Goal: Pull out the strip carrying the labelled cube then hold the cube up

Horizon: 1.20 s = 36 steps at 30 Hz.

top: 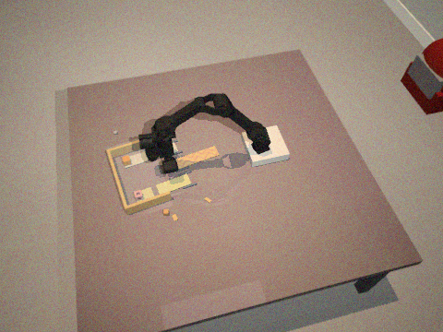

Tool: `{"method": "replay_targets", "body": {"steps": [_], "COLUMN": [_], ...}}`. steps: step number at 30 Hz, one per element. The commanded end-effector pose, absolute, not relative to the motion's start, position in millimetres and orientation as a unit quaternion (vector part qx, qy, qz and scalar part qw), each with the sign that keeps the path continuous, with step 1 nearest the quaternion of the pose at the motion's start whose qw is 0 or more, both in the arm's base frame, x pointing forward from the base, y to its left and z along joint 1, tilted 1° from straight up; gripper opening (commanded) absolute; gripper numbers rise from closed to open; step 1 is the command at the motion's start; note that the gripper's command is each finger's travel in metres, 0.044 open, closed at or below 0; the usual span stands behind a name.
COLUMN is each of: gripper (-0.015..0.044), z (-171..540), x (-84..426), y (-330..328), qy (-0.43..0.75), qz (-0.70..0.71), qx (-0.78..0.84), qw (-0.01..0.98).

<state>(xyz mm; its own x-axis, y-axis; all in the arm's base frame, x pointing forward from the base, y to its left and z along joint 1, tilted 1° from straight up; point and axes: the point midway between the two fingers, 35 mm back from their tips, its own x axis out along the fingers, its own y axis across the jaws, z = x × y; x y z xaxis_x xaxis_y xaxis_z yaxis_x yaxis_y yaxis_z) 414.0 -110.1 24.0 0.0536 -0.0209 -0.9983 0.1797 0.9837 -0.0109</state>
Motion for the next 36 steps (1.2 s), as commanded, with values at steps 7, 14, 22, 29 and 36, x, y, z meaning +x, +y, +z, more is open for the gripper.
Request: {"method": "replay_targets", "body": {"steps": [7,14,22,29,36], "gripper": [0.0000,0.0000,0.0000,0.0000,0.0000], "z": [46,60,62,61,58], "x": [384,358,343,318,295], "y": [-102,-94,-90,-84,-78], "qy": [0.687,0.688,0.689,0.690,0.691], "qz": [-0.070,-0.071,-0.071,-0.071,-0.070], "qx": [0.058,0.058,0.058,0.058,0.058], "qw": [0.721,0.720,0.719,0.718,0.717]}}
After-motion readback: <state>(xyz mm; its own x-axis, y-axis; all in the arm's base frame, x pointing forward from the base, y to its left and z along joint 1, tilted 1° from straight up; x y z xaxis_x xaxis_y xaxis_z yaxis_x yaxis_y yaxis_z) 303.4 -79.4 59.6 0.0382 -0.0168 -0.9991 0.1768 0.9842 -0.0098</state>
